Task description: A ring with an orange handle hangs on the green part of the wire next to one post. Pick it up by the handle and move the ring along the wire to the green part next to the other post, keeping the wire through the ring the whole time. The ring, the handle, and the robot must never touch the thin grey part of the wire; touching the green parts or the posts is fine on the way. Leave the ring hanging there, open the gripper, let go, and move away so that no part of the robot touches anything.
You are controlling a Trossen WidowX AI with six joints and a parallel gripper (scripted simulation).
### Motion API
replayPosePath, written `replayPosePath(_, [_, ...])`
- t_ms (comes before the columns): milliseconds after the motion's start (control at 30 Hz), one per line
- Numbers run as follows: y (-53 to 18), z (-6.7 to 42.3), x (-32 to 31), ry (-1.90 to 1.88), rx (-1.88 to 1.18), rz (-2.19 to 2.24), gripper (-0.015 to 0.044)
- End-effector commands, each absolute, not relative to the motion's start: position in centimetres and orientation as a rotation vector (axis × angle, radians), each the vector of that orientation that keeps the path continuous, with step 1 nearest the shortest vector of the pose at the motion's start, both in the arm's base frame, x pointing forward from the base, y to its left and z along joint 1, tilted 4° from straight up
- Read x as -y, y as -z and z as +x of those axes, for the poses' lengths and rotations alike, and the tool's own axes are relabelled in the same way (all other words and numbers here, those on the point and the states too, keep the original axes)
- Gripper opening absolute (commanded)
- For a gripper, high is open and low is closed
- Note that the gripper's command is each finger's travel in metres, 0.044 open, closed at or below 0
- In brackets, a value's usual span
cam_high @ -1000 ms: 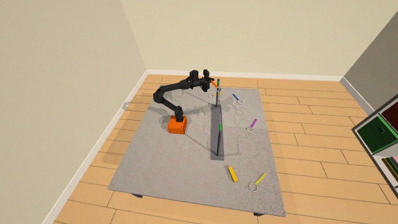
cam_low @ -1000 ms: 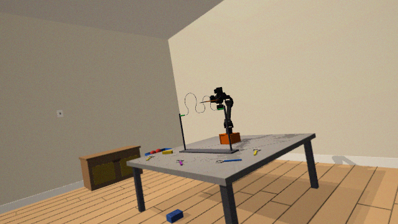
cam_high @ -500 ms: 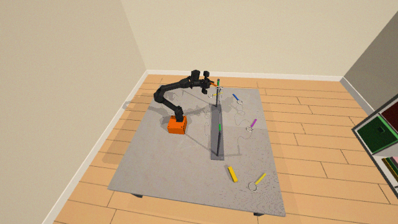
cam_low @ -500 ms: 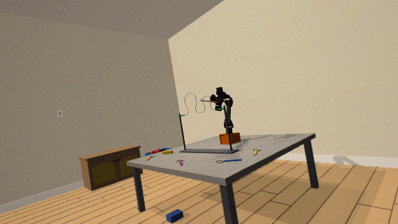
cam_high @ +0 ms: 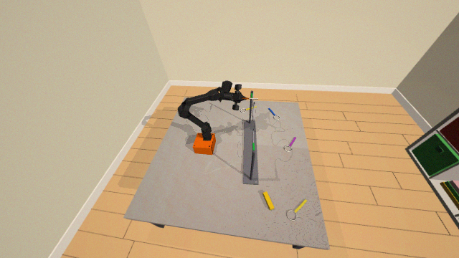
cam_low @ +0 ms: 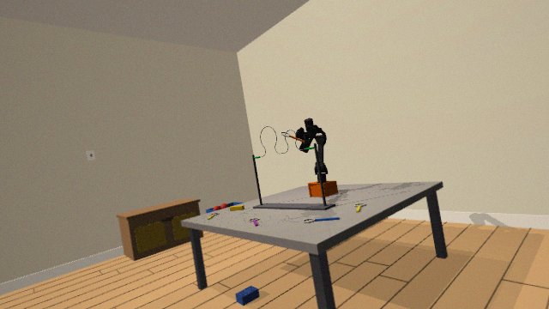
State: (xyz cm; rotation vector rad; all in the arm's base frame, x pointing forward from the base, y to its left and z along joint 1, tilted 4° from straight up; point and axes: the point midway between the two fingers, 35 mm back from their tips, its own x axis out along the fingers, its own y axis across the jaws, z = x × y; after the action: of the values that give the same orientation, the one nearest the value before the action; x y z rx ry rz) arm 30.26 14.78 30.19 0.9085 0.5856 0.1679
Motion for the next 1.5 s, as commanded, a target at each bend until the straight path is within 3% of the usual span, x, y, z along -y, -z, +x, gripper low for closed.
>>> replayPosePath(0, [-29.8, 30.3, -14.3, -0.142, -0.581, 0.809, -0.0150])
replayPosePath(1467, [-27.0, 30.5, -8.3, 0.071, -0.531, -0.085, -0.0150])
